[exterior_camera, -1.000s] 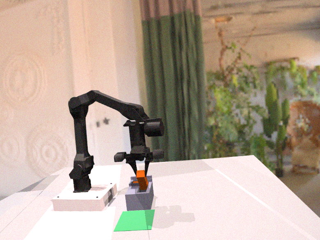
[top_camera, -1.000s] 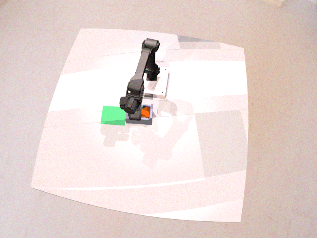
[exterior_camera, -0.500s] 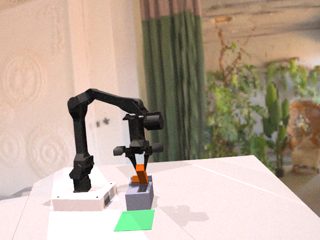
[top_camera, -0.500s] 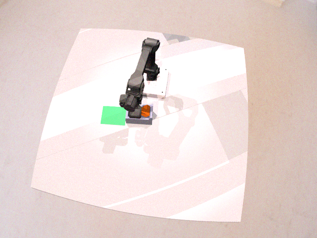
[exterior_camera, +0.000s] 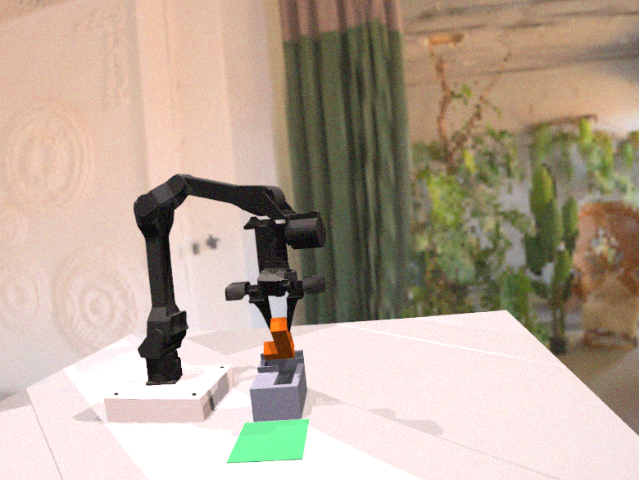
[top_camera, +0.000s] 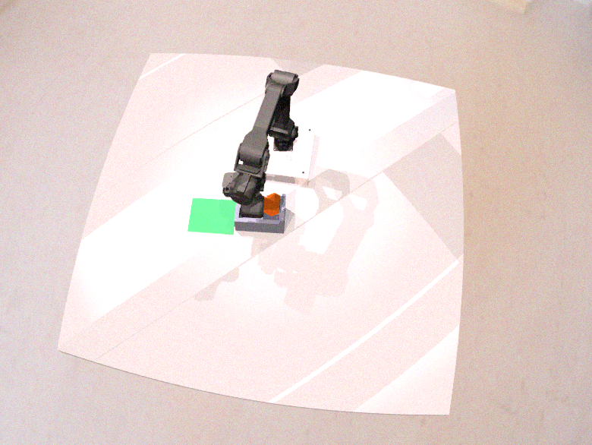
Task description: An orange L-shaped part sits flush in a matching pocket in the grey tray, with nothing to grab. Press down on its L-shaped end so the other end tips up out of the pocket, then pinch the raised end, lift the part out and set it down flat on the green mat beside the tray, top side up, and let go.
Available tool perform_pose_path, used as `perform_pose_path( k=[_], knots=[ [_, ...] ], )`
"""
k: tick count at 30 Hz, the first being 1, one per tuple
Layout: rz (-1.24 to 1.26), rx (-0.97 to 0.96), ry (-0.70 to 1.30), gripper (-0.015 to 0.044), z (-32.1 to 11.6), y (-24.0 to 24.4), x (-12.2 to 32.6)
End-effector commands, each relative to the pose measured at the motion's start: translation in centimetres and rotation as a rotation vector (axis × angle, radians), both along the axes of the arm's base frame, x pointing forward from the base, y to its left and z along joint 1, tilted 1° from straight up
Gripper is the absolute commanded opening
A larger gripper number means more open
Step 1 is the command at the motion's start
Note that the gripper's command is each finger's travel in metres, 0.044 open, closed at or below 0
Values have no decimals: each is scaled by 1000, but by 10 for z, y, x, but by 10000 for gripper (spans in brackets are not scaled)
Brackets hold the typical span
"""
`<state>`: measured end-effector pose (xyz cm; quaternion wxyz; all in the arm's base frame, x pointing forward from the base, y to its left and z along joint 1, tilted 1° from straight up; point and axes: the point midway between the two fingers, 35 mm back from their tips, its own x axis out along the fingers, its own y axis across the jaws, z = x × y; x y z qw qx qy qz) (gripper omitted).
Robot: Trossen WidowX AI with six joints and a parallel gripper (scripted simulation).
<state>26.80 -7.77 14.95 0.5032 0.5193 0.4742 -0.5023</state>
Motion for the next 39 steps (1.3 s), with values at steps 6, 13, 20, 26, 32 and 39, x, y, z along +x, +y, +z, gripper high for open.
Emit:
perform_pose_path(
  k=[6,13,20,26,32,39],
  knots=[
    [-2,6,-1,0,6,0,0],
    [-2,4,-1,0,4,-20,-3],
    [-2,1,0,0,3,-52,-8],
    [-2,-2,0,0,3,-77,-12],
    [-2,-5,1,0,3,-106,-16],
    [-2,-8,2,0,4,-141,-20]
  ],
)
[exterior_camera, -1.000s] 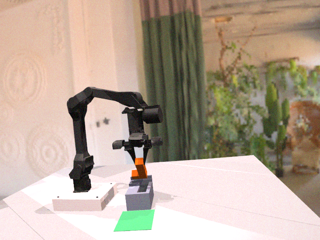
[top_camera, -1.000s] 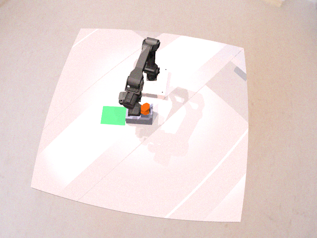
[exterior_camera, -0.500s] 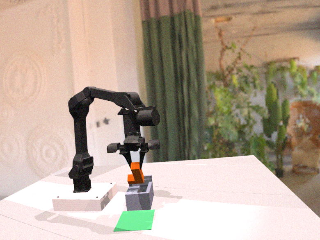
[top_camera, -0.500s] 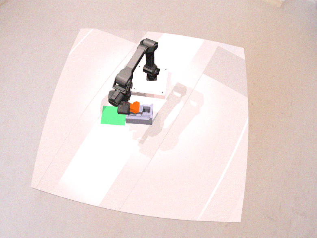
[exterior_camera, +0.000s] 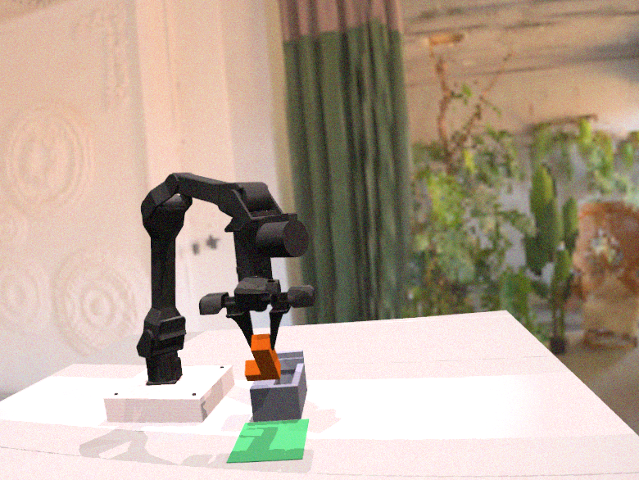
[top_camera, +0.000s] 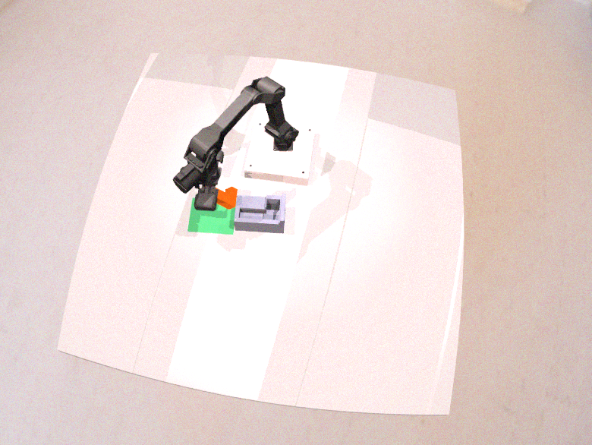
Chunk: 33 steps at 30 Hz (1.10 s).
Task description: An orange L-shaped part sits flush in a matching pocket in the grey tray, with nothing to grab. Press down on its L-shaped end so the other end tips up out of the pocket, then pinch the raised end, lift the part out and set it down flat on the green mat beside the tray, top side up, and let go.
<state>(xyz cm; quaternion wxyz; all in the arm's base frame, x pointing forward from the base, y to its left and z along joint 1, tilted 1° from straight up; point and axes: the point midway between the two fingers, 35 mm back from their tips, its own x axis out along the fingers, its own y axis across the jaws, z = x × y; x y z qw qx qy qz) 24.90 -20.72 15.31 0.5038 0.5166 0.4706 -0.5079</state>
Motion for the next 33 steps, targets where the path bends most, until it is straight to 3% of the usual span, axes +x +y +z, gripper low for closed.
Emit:
perform_pose_path(
  k=[1,6,33],
  knots=[
    [4,3,-3,0,1,-17,-2],
    [4,2,-2,0,1,-35,-4],
    [4,2,-2,0,-35,-36,-2]
  ],
)
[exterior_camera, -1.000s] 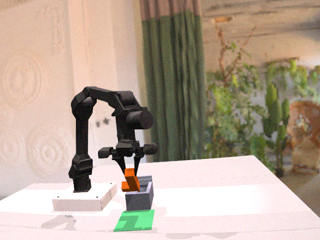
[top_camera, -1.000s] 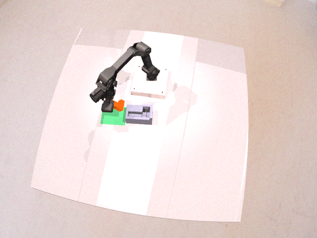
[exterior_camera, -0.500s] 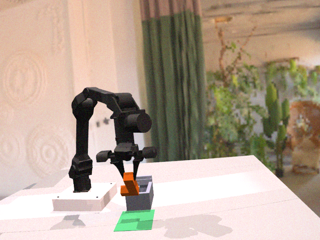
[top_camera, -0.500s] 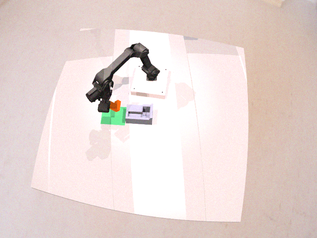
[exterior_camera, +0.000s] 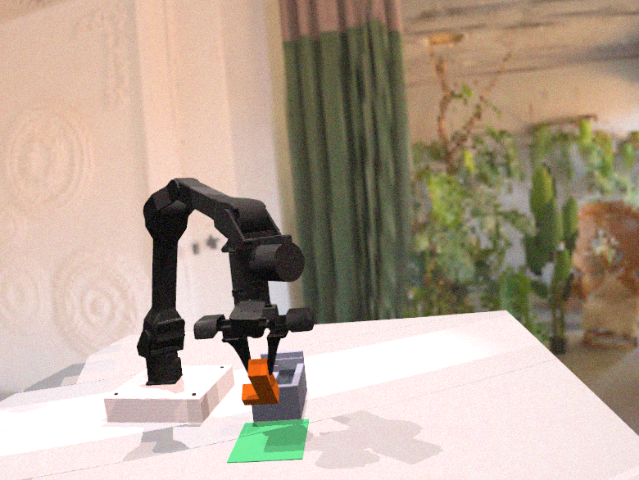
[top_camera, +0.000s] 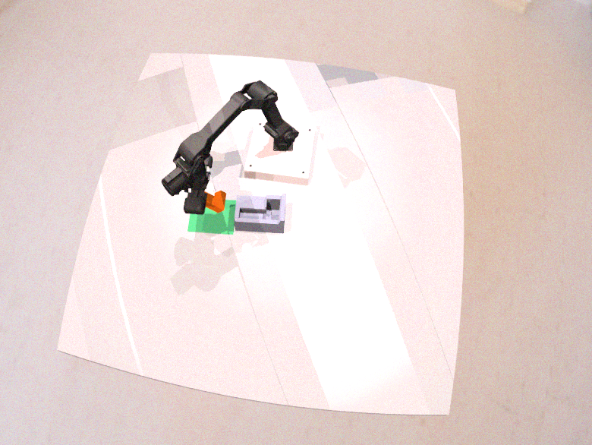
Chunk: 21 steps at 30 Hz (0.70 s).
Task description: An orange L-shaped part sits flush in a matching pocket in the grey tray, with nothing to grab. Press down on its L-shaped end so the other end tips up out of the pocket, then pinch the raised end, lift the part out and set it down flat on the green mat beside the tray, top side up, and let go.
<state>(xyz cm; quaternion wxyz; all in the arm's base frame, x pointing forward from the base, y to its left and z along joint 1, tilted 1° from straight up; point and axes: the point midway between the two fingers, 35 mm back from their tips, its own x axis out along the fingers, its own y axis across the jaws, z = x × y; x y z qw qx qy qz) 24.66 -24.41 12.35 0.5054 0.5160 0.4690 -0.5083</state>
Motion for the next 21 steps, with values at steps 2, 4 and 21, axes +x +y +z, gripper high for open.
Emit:
perform_pose_path(
  k=[2,4,21],
  knots=[
    [4,6,0,0,-9,1,0],
    [4,6,0,0,-12,1,0],
    [4,6,0,0,-38,0,2]
  ],
)
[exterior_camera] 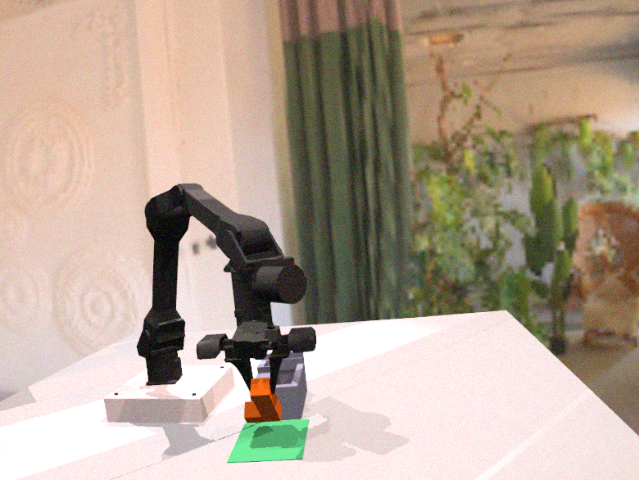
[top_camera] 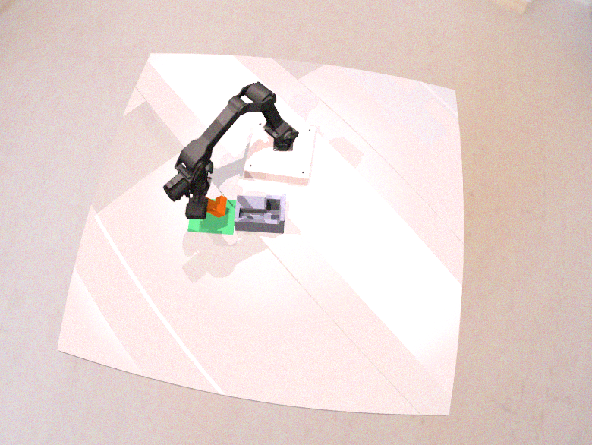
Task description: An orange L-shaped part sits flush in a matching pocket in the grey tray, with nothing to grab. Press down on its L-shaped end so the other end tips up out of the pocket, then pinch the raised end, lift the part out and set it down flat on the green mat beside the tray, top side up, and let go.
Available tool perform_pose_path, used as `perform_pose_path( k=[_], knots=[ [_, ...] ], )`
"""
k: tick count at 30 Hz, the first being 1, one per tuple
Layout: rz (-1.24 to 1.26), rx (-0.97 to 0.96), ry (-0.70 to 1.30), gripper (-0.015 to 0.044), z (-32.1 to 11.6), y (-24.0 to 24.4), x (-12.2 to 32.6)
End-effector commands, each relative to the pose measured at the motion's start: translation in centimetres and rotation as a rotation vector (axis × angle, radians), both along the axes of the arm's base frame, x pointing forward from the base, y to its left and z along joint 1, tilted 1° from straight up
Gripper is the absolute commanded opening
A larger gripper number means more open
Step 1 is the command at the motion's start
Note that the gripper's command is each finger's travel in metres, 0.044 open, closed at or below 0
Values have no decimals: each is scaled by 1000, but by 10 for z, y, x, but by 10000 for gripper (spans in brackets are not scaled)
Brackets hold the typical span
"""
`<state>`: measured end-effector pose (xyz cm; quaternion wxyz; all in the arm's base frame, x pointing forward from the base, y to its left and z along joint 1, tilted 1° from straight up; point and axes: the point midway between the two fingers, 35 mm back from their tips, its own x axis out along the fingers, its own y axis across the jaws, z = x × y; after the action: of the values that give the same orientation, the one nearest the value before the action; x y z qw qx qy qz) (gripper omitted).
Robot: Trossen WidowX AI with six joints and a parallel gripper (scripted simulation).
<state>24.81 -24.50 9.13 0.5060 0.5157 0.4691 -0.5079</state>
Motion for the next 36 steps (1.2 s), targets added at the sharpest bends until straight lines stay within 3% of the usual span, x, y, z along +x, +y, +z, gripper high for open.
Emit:
perform_pose_path(
  k=[1,23,32,36],
  knots=[
    [3,6,0,0,-7,1,0],
    [1,4,4,0,-19,1,0],
    [1,4,4,236,-19,1,0],
    [1,4,3,341,3,-1,1]
  ],
)
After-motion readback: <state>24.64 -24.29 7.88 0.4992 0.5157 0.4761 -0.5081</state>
